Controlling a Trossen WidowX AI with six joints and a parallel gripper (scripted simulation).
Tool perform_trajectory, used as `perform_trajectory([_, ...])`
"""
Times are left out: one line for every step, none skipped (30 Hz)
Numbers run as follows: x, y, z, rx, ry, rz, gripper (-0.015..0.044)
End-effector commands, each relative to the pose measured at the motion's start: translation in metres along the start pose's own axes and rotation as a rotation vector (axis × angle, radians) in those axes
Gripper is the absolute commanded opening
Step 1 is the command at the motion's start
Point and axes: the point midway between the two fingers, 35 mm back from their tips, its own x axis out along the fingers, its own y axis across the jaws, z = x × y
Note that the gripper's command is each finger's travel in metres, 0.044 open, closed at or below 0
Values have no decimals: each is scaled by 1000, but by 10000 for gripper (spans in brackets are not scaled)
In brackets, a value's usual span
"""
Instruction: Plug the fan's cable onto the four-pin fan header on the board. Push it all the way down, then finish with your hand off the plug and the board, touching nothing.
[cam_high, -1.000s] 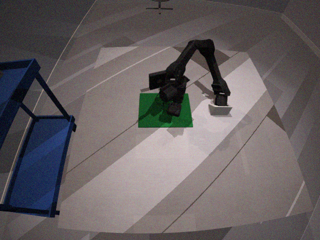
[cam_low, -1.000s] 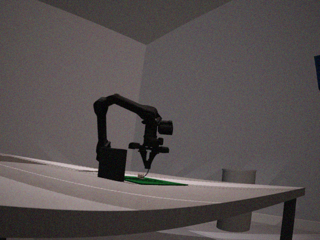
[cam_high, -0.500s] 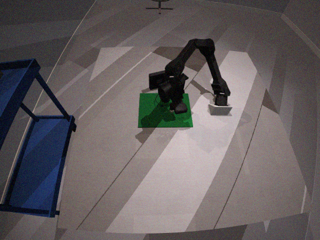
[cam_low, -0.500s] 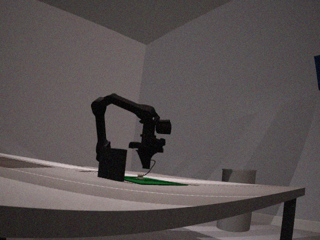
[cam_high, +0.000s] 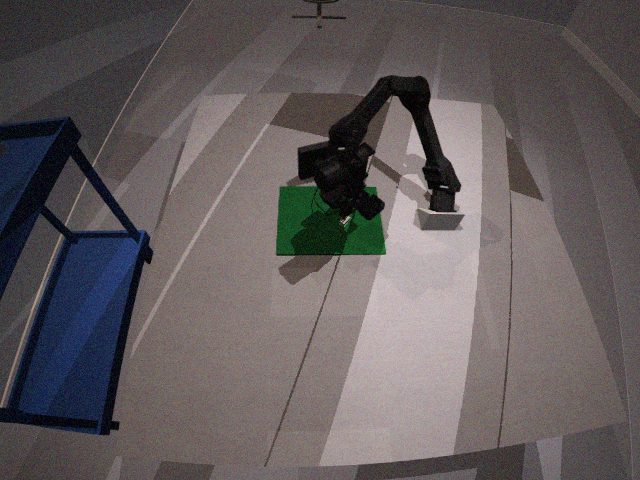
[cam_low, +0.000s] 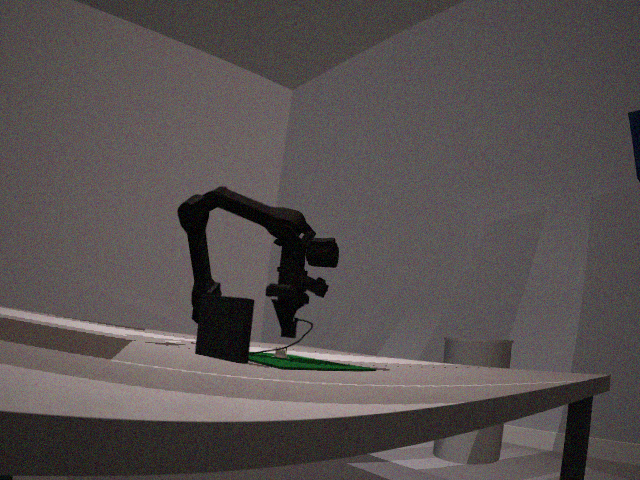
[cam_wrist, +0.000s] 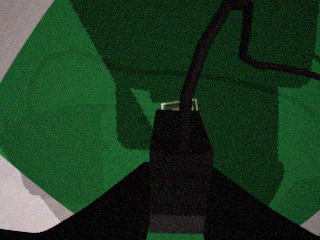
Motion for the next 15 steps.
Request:
perform_trajectory([1,-4,-2,-89,3,-4,0])
perform_trajectory([1,-4,-3,-121,3,-4,0])
perform_trajectory([1,-5,-4,-157,3,-4,0])
perform_trajectory([2,-6,-4,-170,3,-4,0])
perform_trajectory([2,-6,-4,-170,3,-4,0])
perform_trajectory([2,-6,-4,-170,3,-4,0])
perform_trajectory([2,-6,-4,-170,3,-4,0])
perform_trajectory([2,-6,-4,-170,3,-4,0])
perform_trajectory([2,-6,-4,-170,3,-4,0])
perform_trajectory([2,-6,-4,-170,3,-4,0])
perform_trajectory([2,-6,-4,-170,3,-4,0])
perform_trajectory([1,-6,-5,-172,3,-4,0])
perform_trajectory([0,-7,-8,-175,3,-4,0])
perform_trajectory([-1,-7,-9,-177,3,-4,0])
perform_trajectory([-1,-7,-9,-177,3,-4,0])
